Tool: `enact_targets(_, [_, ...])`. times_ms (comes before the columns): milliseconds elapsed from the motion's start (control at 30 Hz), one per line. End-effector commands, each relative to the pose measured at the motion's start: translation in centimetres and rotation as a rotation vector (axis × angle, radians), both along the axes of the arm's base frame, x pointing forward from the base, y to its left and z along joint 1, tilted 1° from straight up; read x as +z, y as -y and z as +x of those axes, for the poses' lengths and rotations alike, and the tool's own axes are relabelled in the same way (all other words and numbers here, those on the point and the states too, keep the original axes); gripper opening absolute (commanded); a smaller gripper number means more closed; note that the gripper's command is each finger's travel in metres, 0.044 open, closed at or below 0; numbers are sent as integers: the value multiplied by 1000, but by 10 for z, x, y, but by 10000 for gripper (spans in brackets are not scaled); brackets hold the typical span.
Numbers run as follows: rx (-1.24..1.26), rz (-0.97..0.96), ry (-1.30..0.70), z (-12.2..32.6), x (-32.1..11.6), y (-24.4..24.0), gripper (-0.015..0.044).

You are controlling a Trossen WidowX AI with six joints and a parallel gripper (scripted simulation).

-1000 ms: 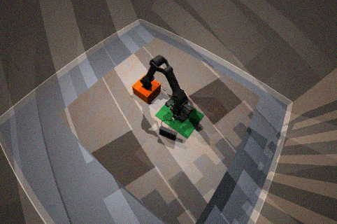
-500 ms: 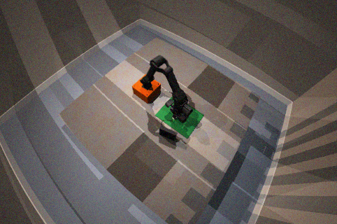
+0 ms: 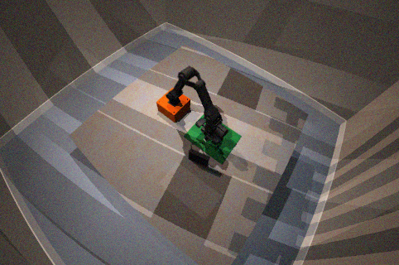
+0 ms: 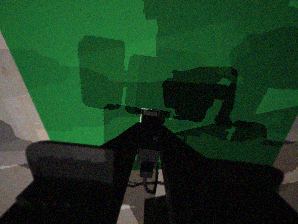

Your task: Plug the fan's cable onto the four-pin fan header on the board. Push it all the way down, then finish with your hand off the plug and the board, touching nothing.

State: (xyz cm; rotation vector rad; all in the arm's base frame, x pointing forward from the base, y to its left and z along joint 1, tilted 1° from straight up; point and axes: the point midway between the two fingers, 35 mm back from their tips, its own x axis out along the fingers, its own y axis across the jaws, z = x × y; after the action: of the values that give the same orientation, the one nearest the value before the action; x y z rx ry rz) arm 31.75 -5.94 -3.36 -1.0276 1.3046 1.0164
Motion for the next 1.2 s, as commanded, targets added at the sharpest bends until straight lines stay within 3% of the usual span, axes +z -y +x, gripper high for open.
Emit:
enact_targets(0, [2,-4,0,0,-3,1,0])
enact_targets(333, [2,-4,0,0,-10,1,0])
enact_targets(667, [0,0,0,0,-6,0,260])
enact_targets(767, [0,0,0,0,-3,0,260])
enact_targets(900, [2,-4,1,0,45,0,260])
enact_targets(1167, [2,-4,1,0,49,-3,260])
